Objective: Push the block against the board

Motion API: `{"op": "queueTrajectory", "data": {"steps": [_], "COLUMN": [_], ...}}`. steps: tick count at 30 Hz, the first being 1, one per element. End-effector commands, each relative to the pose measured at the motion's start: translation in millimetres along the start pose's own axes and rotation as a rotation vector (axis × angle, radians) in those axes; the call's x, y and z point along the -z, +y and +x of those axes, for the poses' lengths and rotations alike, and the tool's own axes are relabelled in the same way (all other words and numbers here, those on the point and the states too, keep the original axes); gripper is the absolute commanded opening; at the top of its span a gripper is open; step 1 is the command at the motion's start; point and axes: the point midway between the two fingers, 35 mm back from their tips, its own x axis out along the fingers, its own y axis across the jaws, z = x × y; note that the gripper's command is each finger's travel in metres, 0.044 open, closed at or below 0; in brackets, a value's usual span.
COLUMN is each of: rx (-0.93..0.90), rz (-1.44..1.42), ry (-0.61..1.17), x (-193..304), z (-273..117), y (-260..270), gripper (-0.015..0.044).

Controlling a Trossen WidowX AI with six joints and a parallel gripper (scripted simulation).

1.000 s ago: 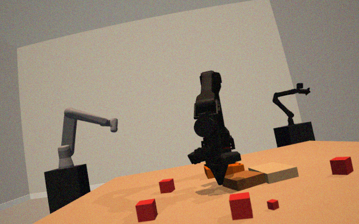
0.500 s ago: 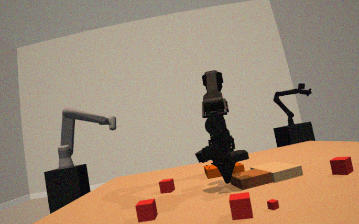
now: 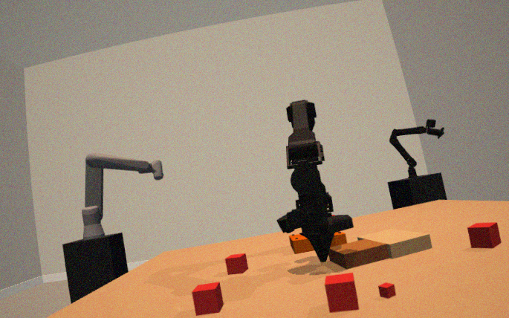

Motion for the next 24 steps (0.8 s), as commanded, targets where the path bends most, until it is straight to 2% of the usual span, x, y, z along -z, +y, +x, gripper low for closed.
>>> {"op": "queueTrajectory", "data": {"steps": [1, 24], "rx": [-0.001, -0.005], "rz": [-0.003, 0.000], "ry": [0.002, 0.000], "x": [-6, -37], "z": [0, -3], "y": [1, 0], "gripper": [0.0000, 0.0000]}}
